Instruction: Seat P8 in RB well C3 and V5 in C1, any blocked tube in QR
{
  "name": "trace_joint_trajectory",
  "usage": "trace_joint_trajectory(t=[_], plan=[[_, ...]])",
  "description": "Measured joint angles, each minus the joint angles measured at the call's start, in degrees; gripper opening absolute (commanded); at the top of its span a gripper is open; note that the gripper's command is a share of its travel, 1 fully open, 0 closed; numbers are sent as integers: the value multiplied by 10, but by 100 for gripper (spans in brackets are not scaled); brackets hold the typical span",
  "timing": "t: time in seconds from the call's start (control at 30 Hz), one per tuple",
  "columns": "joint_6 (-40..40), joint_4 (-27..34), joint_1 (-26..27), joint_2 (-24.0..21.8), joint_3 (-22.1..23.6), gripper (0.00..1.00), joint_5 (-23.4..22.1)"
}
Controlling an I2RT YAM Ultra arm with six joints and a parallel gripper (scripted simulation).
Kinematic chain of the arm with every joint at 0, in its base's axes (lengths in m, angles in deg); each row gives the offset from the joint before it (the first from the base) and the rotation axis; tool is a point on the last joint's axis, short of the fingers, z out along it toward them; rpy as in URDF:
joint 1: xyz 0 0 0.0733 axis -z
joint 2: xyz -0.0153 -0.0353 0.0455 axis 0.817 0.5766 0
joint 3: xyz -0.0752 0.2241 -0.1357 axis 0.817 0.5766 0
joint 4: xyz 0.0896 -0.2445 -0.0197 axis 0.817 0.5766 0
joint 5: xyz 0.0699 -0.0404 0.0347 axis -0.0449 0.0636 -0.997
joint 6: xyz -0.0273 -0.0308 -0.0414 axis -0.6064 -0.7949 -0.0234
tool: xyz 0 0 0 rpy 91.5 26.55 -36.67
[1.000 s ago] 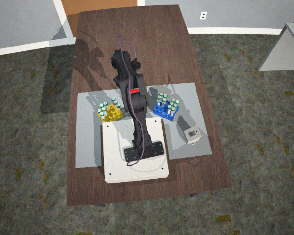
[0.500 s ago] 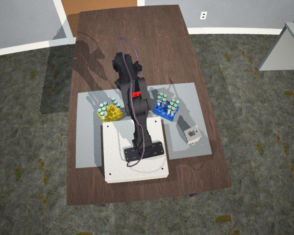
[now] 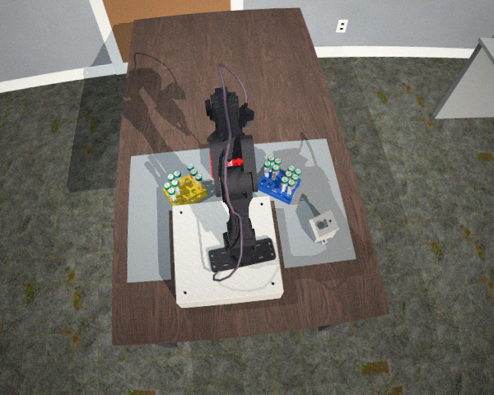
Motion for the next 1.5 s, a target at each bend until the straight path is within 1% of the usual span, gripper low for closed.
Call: trace_joint_trajectory(t=[0.1,0.2,0.53,0.77,0.87,0.97,1.1,1.5], plan=[[-1,1,13,-3,3,0,0],[24,1,13,-4,3,0,0],[159,1,13,-4,3,0,0],[272,1,13,-4,3,0,0],[300,-1,15,-5,6,0,0],[309,-1,27,-14,21,0,0],[308,-3,41,-23,29,0,0],[251,-2,112,-65,73,0,1]])
